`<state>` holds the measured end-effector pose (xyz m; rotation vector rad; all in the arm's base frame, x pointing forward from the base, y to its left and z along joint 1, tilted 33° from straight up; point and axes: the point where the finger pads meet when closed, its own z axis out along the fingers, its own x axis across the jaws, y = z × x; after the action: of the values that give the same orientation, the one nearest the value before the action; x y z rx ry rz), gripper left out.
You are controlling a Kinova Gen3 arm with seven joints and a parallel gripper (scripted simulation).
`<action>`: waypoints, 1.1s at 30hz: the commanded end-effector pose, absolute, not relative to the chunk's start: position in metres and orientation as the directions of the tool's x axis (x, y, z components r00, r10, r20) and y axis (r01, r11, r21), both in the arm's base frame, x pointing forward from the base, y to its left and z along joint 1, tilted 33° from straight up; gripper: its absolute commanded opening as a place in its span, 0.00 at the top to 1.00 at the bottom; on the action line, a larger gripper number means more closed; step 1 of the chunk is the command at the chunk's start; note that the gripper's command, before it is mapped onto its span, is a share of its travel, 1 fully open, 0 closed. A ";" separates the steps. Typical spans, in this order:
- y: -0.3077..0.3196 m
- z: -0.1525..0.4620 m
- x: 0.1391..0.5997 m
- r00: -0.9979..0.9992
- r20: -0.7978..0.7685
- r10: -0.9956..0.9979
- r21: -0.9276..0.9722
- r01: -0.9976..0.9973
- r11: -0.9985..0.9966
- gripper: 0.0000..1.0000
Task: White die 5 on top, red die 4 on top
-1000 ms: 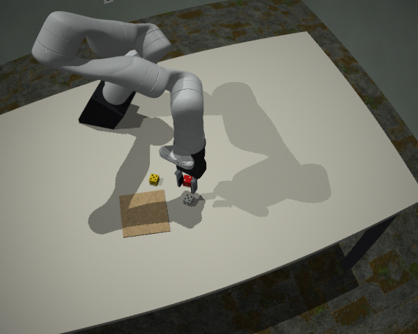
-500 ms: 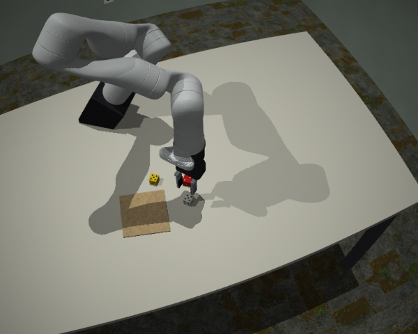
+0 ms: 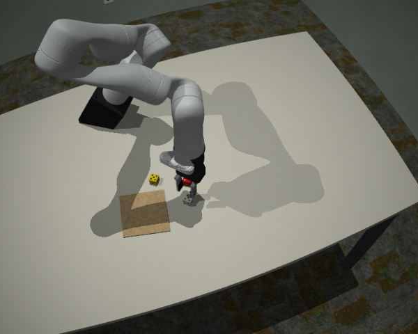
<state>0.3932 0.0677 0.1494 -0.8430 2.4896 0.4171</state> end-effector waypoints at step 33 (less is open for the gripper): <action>0.084 0.124 0.403 -0.699 -0.528 -0.483 0.138 -0.632 0.763 0.21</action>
<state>0.4032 0.0817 0.1249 -0.8467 2.4880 0.4195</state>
